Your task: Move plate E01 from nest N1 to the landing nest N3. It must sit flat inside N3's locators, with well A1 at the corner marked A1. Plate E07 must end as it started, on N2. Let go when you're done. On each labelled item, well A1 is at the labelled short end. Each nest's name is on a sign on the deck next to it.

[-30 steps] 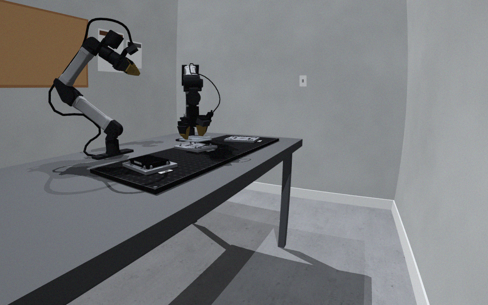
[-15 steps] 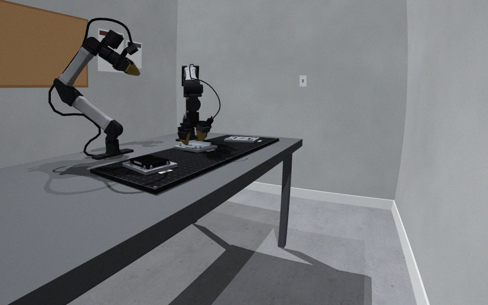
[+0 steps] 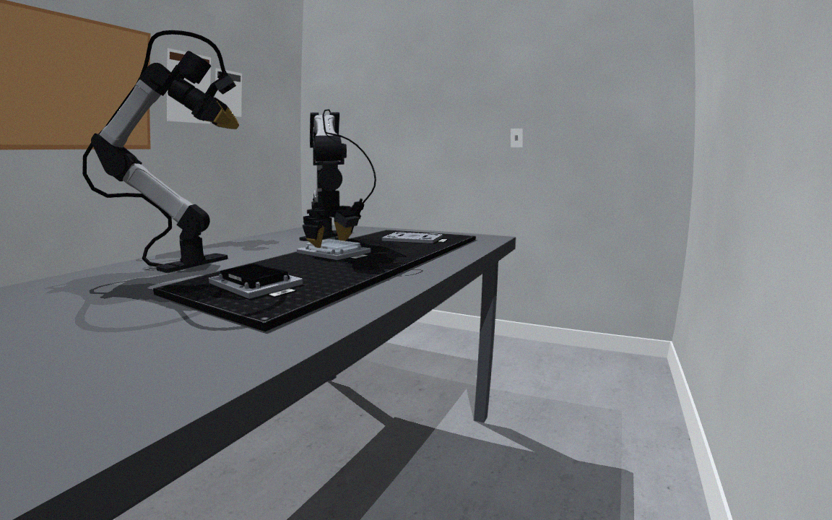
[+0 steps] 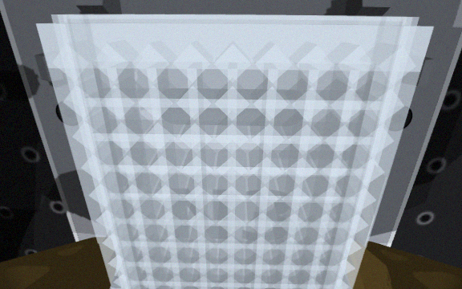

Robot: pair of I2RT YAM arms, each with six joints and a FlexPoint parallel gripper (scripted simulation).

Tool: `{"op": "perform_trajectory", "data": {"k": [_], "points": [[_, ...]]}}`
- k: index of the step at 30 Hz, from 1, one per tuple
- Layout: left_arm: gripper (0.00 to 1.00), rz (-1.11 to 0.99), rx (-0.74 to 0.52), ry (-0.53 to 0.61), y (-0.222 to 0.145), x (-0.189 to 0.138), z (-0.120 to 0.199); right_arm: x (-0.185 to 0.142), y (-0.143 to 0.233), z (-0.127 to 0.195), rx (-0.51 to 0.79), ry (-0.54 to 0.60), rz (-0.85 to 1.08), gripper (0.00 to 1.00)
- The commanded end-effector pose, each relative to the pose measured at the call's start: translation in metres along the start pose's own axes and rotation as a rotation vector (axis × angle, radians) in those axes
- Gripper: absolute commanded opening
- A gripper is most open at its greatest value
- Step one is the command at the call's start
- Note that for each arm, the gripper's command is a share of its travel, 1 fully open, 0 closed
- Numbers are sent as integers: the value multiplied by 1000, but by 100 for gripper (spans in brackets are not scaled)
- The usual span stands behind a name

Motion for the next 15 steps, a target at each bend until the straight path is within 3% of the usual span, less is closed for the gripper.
{"op": "perform_trajectory", "data": {"k": [1, 3, 5, 6, 11, 15], "points": [[74, -6, -2, -4, -6, 8, -8, -1, 1, 0, 4, 14, 6, 100], [74, -6, -2, -4, -6, 8, -8, -1, 1, 0, 4, 14, 6, 100], [96, -6, -2, -4, -6, 8, -8, -1, 1, 0, 4, 14, 6, 100], [100, -5, -17, -23, -6, 8, -2, -1, 1, 0, 4, 14, 6, 100], [100, -5, -18, -25, -3, 8, 12, -1, 1, 0, 4, 14, 6, 100], [100, -4, -43, -60, -1, 8, 41, -1, 1, 0, 4, 14, 6, 100]]}}
Point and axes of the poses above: on each arm, the point where the finger pads meet when closed, its own z axis back along the fingers, its own y axis across the jaws, x = y × z, the point moved 3 cm from there along z, back along the fingers, and after that the axes turned 2 degrees about -z, right-handed, at the moved point
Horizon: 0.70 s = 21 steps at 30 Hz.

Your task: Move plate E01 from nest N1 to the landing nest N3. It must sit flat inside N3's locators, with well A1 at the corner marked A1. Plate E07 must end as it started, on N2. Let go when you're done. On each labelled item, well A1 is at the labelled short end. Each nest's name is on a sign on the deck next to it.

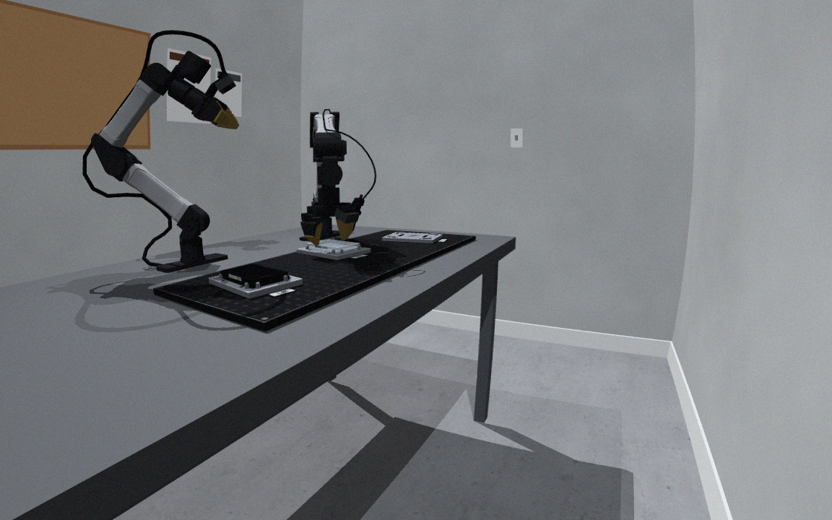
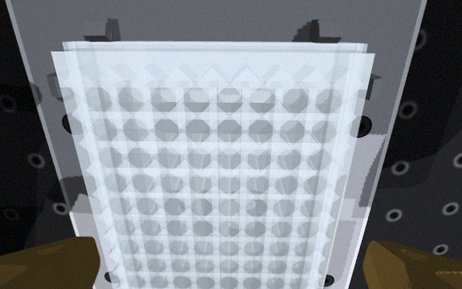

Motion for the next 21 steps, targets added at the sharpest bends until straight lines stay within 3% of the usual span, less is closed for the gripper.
{"op": "perform_trajectory", "data": {"k": [1, 5, 8, 14, 21], "points": [[100, -3, -31, -43, 3, 3, 37, -1, 1, 0, 4, 14, 6, 100], [100, -3, -21, -28, -2, 0, 35, -1, 1, 0, 4, 14, 6, 100], [100, 1, -37, -48, -5, -1, 57, -1, 1, 0, 4, 14, 6, 100], [100, -83, -35, -91, -4, 3, 52, -1, 1, 0, 4, 14, 6, 100], [100, -402, -101, -289, 6, -8, 78, -1, 1, 0, 4, 14, 6, 100]]}}
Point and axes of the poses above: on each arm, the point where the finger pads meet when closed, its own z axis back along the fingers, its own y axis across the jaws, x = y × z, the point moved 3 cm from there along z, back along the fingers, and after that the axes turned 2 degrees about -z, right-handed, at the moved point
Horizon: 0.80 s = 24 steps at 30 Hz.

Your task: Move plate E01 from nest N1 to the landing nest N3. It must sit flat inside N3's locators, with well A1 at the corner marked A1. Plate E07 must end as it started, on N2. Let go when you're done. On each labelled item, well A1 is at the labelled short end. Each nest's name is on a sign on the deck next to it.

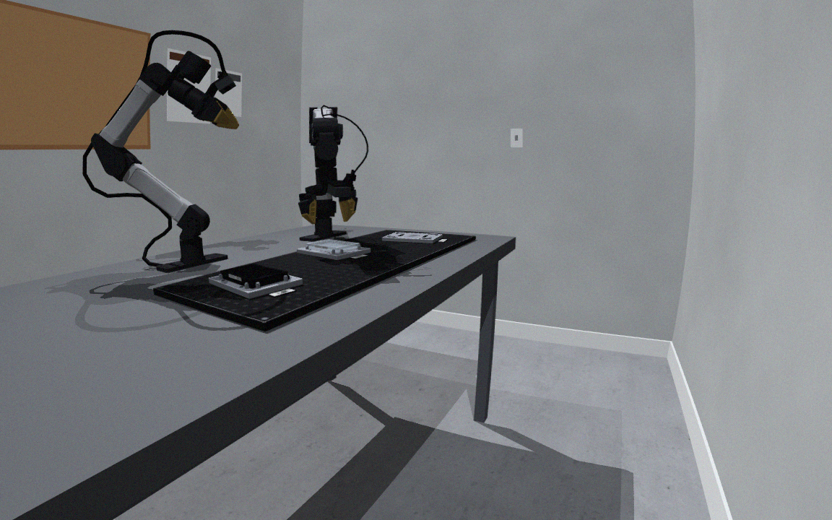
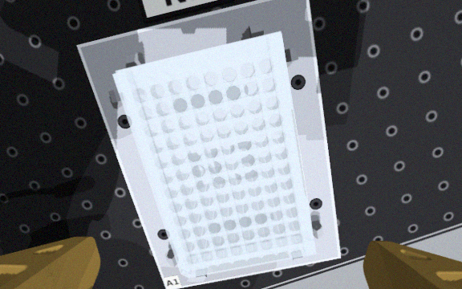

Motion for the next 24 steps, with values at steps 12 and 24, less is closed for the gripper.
{"op": "perform_trajectory", "data": {"k": [12, 24], "points": [[100, -411, -106, -305, 17, -23, 53, -1, 1, 0, 4, 14, 6, 100], [100, -415, -94, -284, 23, -31, 48, -1, 1, 0, 4, 14, 6, 100]]}}
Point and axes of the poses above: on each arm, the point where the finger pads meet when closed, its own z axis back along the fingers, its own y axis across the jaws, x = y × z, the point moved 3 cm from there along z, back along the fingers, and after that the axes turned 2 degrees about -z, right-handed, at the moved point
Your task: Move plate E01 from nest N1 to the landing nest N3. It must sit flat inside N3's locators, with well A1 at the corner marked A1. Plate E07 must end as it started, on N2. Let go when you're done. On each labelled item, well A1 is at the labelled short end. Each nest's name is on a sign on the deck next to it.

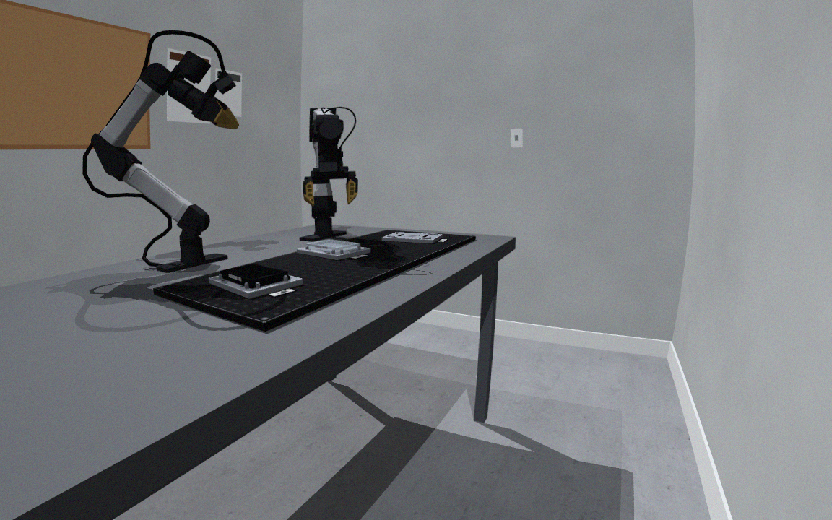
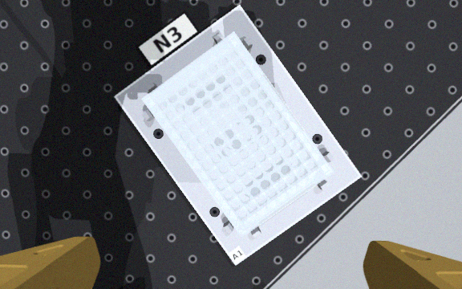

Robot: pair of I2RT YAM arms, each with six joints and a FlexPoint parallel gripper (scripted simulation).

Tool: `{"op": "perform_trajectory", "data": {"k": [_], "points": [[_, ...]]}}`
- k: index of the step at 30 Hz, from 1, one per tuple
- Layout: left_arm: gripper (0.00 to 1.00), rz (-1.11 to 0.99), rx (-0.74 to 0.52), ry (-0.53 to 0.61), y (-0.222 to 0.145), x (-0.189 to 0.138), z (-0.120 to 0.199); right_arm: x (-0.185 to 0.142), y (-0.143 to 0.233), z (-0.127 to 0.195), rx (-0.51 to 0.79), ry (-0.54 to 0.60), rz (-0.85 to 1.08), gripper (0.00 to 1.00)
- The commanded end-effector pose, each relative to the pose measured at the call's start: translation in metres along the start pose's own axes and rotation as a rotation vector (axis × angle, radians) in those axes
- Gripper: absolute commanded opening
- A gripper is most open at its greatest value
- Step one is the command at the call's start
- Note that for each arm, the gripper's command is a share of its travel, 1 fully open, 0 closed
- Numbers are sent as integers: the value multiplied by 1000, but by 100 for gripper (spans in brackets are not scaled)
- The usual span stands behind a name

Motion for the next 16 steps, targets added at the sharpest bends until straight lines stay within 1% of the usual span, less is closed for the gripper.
{"op": "perform_trajectory", "data": {"k": [1, 16], "points": [[100, -18, -11, -23, -1, 3, -2, -1, 1, 0, 4, 14, 6, 100], [100, -20, -11, -38, -2, 7, 1, -1, 1, 0, 4, 14, 6, 100]]}}
Point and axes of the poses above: on each arm, the point where the finger pads meet when closed, its own z axis back along the fingers, its own y axis across the jaws, x = y × z, the point moved 3 cm from there along z, back along the fingers, and after that the axes turned 2 degrees about -z, right-handed, at the moved point
